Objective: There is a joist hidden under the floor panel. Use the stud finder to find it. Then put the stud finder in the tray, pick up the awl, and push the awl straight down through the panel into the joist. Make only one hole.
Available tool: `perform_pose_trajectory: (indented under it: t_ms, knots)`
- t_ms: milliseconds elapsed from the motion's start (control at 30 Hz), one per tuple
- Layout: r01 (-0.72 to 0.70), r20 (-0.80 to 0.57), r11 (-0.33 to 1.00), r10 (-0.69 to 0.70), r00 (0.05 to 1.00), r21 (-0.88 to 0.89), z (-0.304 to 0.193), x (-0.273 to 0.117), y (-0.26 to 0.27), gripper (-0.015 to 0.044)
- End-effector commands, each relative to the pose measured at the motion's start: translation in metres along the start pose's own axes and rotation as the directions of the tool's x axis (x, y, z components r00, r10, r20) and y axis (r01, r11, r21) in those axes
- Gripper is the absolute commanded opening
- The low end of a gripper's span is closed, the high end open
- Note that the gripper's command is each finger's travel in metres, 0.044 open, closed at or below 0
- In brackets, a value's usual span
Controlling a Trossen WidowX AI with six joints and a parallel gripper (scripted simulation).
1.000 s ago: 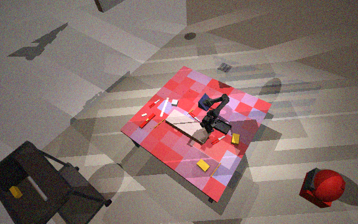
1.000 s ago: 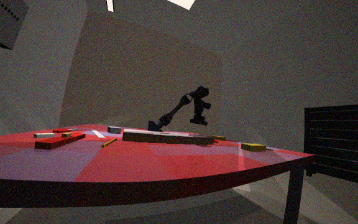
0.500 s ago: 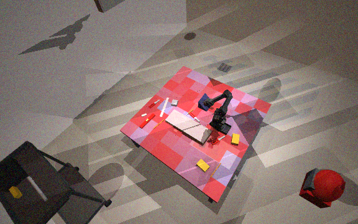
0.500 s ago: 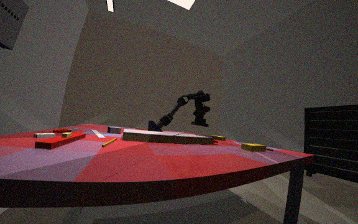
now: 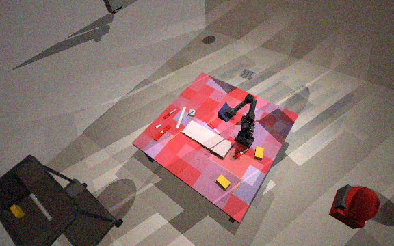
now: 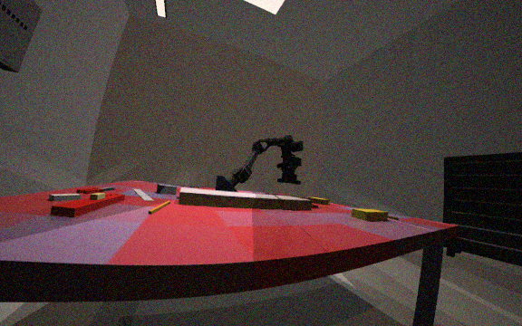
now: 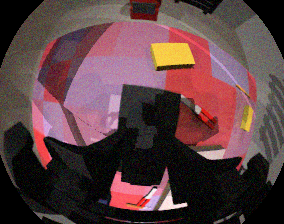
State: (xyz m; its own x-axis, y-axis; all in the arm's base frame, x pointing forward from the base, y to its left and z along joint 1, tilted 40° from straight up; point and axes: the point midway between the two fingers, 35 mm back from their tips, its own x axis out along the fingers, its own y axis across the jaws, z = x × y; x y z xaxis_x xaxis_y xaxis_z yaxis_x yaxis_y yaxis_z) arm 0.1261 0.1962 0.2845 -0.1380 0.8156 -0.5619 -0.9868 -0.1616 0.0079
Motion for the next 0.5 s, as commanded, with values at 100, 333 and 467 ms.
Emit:
perform_pose_trajectory:
  t_ms: [100,333,467]
  knots:
    - [-0.003,0.006,1.000,0.003,1.000,-0.019,0.000,0.004,0.003,0.0000]
    - [-0.004,0.002,1.000,0.004,1.000,-0.020,-0.003,0.013,0.002,0.0000]
    - [-0.004,0.000,1.000,0.004,1.000,-0.021,-0.005,0.018,0.001,0.0000]
